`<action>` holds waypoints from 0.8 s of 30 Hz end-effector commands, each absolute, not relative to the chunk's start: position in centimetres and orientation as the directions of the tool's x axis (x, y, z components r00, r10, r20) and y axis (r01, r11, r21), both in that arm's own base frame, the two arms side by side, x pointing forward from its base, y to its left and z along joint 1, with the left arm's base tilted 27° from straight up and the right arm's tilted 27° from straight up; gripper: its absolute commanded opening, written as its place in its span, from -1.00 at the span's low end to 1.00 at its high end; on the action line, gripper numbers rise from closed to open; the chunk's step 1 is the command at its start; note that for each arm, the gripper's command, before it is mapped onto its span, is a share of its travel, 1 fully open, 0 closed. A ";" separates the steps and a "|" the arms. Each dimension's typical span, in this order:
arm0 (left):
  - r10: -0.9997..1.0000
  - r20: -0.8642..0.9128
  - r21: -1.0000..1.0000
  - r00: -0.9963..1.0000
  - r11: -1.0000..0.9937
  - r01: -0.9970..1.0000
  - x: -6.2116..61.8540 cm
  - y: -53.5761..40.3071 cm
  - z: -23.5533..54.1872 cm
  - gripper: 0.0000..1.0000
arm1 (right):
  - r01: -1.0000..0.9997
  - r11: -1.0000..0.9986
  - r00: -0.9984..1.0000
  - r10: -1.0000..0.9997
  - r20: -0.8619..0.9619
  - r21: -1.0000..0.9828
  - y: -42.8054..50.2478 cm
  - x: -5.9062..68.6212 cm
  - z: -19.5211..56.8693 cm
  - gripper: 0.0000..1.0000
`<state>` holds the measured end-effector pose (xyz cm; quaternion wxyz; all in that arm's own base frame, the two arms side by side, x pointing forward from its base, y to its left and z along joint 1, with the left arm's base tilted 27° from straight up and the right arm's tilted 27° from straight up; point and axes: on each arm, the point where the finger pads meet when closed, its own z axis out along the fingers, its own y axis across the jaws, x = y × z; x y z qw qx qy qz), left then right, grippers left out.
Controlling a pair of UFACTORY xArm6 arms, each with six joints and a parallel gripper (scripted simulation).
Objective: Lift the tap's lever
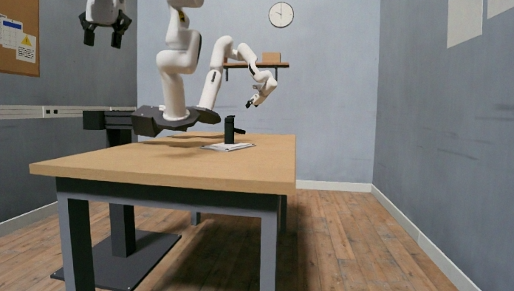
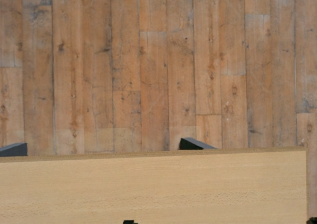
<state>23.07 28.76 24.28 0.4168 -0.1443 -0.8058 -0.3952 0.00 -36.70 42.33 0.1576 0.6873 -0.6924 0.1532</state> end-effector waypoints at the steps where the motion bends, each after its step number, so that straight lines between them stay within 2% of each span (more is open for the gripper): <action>1: -0.097 0.784 0.518 -0.613 0.645 0.561 23.1 28.8 24.4 1.00 | -1.000 0.004 -0.003 -0.898 0.439 0.001 -36.7 -0.1 42.8 1.00; 13: -0.093 0.784 0.517 -0.614 0.644 0.563 23.3 28.6 24.3 1.00 | -1.000 0.003 -0.002 -0.898 0.441 0.000 -36.7 -0.1 42.8 1.00; 24: 0.084 0.769 0.469 -0.634 0.600 0.648 27.9 23.2 20.6 1.00 | -1.000 0.003 -0.002 -0.898 0.441 0.000 -36.7 -0.1 42.8 1.00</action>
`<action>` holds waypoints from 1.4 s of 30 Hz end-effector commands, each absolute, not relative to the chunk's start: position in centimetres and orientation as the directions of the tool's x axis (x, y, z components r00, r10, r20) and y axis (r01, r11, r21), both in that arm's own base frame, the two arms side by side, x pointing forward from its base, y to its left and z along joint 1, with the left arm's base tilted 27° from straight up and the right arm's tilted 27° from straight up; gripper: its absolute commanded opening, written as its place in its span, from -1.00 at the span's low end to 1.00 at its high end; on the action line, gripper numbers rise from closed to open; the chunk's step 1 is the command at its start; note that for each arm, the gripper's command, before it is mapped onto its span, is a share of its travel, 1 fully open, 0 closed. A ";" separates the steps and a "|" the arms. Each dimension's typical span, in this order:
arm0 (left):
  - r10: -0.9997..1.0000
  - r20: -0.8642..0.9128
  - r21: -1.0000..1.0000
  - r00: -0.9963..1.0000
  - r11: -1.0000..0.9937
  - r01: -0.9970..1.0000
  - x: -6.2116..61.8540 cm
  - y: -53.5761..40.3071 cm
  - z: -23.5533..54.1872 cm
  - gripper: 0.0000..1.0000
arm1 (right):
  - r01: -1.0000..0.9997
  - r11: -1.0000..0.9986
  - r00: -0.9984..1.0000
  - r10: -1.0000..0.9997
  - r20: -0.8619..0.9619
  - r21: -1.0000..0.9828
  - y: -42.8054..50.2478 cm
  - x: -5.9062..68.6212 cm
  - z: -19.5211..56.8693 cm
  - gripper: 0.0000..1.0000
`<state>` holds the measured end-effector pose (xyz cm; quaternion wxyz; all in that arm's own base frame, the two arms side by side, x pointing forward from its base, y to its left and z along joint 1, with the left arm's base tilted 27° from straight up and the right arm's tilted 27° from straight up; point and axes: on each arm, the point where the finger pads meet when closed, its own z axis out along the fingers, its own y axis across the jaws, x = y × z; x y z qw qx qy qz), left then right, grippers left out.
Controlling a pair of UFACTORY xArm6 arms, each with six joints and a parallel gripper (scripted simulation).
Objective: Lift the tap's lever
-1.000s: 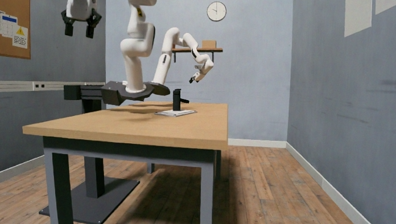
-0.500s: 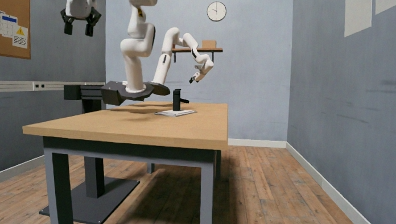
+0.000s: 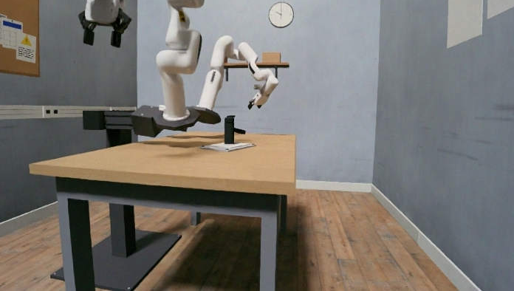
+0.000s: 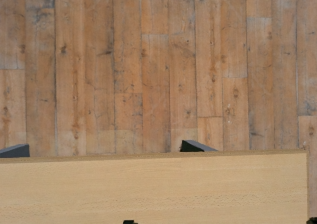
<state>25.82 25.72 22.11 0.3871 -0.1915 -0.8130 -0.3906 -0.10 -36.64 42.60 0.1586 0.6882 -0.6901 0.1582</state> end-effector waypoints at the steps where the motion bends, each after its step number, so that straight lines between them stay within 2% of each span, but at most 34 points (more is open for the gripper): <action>1: 0.097 0.767 0.465 -0.634 0.597 0.654 28.2 22.8 20.3 1.00 | -1.000 0.003 -0.002 -0.898 0.441 0.000 -36.7 -0.1 42.8 1.00; 21: 0.346 0.722 0.393 -0.599 0.507 0.767 32.7 13.0 15.2 1.00 | -1.000 0.003 -0.002 -0.898 0.441 0.000 -36.7 -0.1 42.8 1.00; 42: 0.568 0.655 0.319 -0.499 0.390 0.864 33.9 1.8 10.4 1.00 | -1.000 0.003 -0.002 -0.898 0.441 0.000 -36.7 -0.1 42.8 1.00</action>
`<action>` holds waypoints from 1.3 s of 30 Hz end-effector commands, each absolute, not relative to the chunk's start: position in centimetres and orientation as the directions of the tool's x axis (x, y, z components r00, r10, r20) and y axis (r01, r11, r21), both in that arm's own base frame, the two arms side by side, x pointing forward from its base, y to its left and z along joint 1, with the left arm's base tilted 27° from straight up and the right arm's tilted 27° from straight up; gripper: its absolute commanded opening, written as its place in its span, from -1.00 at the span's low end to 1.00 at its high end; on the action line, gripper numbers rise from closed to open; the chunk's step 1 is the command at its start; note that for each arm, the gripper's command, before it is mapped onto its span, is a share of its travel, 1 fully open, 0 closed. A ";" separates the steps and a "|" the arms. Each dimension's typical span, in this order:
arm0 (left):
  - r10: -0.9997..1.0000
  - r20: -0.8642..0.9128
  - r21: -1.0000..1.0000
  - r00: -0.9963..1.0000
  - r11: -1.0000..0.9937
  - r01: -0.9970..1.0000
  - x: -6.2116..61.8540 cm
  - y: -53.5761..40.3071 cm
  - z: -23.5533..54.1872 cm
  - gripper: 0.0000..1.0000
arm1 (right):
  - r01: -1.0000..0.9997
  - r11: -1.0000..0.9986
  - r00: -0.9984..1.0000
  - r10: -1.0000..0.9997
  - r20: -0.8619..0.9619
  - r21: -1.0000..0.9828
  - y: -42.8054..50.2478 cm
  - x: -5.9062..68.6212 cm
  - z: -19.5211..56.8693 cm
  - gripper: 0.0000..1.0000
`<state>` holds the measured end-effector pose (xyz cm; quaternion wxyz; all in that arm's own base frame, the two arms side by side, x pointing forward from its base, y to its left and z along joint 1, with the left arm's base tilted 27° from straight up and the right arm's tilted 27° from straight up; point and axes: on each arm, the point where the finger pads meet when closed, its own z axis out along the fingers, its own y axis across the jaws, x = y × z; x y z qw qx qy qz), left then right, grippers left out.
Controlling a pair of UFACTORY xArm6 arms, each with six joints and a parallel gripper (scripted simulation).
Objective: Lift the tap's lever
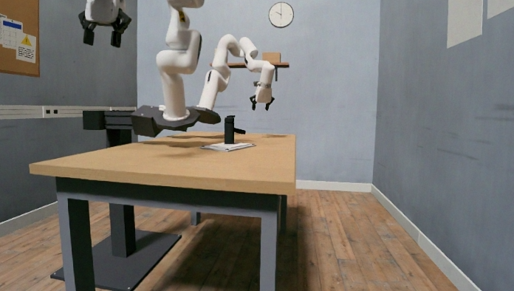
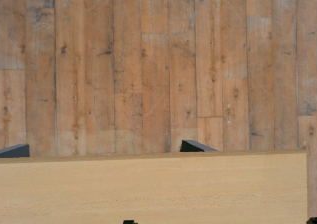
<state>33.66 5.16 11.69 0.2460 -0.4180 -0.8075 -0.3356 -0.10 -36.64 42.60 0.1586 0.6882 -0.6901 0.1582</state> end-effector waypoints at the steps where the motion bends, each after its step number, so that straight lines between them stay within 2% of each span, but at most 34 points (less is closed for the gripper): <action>1: 0.578 0.651 0.315 -0.492 0.384 0.868 33.9 1.2 10.2 1.00 | -1.000 0.003 -0.002 -0.898 0.441 0.000 -36.7 -0.1 42.8 1.00; 29: 0.785 0.542 0.223 -0.300 0.209 0.952 30.2 -12.8 5.0 1.00 | -1.000 0.003 -0.002 -0.898 0.441 0.000 -36.7 -0.1 42.8 1.00; 39: 0.850 0.487 0.184 -0.200 0.124 0.975 26.8 -18.6 2.9 1.00 | -1.000 0.003 -0.002 -0.898 0.441 0.000 -36.7 -0.1 42.8 1.00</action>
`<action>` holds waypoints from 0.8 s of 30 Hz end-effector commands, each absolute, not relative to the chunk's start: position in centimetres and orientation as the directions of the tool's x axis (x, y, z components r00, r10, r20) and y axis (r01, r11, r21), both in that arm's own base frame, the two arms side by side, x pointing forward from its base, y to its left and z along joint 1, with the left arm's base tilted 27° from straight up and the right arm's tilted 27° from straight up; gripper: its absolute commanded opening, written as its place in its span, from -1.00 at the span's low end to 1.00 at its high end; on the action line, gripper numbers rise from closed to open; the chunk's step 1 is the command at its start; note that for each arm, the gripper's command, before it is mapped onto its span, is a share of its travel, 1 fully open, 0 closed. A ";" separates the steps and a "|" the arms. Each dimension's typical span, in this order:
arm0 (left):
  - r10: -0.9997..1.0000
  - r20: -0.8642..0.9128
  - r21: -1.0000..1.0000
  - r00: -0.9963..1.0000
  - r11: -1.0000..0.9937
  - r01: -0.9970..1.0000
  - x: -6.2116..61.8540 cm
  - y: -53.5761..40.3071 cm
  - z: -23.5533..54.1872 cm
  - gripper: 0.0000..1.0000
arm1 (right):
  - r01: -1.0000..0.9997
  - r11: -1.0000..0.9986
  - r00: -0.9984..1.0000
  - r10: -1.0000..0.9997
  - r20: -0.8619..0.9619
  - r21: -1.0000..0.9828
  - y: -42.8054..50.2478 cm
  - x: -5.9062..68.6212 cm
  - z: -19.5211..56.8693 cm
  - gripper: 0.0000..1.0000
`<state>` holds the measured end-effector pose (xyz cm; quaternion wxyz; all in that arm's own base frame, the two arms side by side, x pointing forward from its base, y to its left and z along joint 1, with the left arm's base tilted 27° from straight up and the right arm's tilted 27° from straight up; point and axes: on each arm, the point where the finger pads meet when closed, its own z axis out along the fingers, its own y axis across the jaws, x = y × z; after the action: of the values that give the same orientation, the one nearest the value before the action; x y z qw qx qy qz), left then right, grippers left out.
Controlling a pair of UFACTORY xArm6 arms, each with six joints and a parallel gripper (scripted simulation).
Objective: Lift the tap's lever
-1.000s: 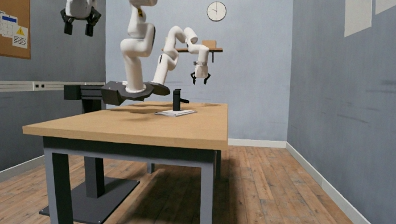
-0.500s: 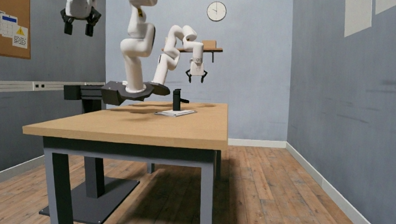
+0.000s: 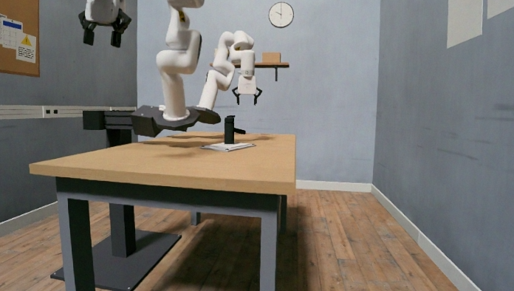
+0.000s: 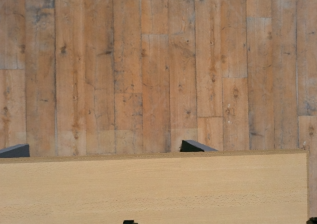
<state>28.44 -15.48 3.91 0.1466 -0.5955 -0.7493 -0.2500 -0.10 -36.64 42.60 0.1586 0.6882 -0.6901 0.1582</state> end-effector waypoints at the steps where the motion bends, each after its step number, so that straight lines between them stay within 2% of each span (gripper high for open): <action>1: 0.855 0.483 0.180 -0.191 0.117 0.977 26.5 -19.0 2.7 1.00 | -1.000 0.003 -0.002 -0.898 0.441 0.000 -36.7 -0.1 42.8 1.00; 12: 0.897 0.432 0.146 -0.099 0.038 0.989 22.5 -23.6 1.0 1.00 | -1.000 0.003 -0.002 -0.898 0.441 0.000 -36.7 -0.1 42.8 1.00; 20: 0.898 0.429 0.145 -0.094 0.034 0.989 22.3 -23.8 0.9 1.00 | -1.000 0.003 -0.002 -0.898 0.441 0.000 -36.7 -0.1 42.8 1.00; 21: 0.898 0.429 0.145 -0.094 0.034 0.989 22.3 -23.8 0.9 -1.00 | -1.000 0.003 -0.002 -0.898 0.441 0.000 -36.7 -0.1 42.8 1.00; 24: 0.898 0.429 0.145 -0.094 0.034 0.989 22.3 -23.8 0.9 -1.00 | -1.000 0.003 -0.002 -0.898 0.441 0.000 -36.7 -0.1 42.8 1.00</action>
<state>22.35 -23.48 0.93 0.1127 -0.6627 -0.7111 -0.2060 -0.10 -36.64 42.60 0.1586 0.6882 -0.6901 0.1582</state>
